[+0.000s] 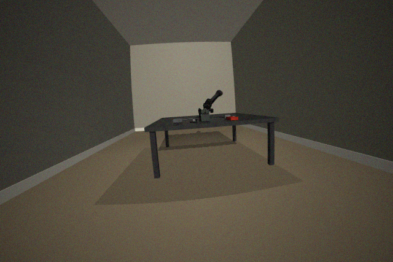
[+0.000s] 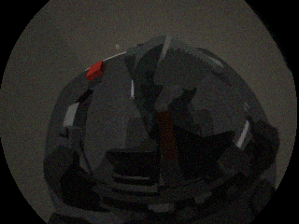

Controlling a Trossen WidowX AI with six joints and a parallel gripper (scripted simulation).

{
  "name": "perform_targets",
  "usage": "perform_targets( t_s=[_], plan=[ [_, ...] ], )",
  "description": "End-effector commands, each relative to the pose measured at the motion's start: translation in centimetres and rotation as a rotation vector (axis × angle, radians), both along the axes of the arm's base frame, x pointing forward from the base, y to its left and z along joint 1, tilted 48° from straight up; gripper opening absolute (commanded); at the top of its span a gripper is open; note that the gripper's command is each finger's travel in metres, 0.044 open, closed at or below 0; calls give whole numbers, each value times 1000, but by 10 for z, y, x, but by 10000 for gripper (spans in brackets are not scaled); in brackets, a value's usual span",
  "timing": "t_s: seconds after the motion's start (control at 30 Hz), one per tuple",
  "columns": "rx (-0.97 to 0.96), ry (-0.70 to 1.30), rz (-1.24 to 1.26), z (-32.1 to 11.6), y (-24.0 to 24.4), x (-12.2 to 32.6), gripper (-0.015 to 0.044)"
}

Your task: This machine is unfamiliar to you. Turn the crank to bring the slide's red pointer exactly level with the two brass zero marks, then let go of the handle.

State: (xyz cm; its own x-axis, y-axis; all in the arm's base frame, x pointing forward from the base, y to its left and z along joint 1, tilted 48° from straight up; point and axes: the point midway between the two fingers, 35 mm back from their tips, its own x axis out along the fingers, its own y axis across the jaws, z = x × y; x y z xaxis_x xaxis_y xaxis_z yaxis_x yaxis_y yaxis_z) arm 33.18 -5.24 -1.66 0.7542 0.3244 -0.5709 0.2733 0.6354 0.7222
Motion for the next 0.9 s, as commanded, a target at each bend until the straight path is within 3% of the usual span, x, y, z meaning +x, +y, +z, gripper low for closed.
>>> perform_targets(
  t_s=[0.0,0.87],
  plan=[
    [4,-16,14,8,4,2,0],
    [3,-16,14,36,-6,2,0]
  ],
)
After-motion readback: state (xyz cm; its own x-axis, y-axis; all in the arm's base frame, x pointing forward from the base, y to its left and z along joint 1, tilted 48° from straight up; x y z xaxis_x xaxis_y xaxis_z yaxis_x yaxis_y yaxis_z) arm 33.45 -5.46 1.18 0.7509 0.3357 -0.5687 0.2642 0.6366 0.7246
